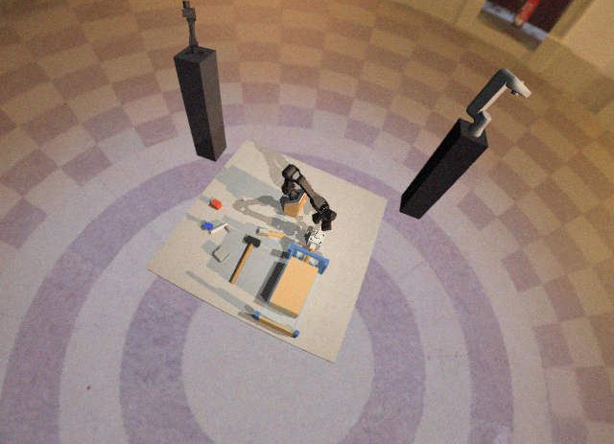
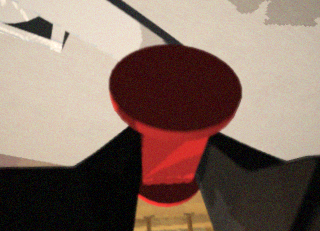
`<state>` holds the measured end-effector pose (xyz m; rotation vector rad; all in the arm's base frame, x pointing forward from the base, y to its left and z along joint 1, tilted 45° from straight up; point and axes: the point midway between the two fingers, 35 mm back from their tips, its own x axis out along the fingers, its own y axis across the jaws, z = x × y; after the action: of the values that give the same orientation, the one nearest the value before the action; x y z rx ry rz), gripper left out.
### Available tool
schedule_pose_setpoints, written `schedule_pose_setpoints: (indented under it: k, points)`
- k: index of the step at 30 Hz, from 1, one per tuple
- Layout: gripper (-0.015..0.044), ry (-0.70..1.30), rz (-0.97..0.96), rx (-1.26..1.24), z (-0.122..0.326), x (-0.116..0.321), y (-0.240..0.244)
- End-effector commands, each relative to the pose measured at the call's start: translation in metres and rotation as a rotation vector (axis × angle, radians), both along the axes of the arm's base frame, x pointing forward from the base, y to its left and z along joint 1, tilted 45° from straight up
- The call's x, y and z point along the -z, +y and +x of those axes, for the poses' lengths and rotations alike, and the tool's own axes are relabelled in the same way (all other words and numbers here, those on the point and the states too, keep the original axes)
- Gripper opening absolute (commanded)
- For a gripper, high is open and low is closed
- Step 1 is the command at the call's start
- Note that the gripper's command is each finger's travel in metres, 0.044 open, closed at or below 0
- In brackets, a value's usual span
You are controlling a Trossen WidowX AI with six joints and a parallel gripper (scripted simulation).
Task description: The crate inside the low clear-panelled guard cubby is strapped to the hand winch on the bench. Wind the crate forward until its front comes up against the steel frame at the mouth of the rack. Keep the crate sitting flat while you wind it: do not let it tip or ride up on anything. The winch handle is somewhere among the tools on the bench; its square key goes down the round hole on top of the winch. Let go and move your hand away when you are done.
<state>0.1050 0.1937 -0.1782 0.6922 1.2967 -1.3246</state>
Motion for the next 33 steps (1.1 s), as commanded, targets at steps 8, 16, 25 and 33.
schedule_pose_setpoints:
  k: [8, 16, 25, 33]
  points:
    - [0.0000, 0.004, -0.041, -0.004, -0.003, -0.014, -0.023]
    - [0.0000, 0.004, -0.042, -0.004, -0.002, -0.020, -0.030]
    - [0.0000, 0.004, -0.044, -0.004, 0.002, -0.034, -0.045]
    - [0.0000, 0.004, -0.044, -0.004, 0.005, -0.040, -0.052]
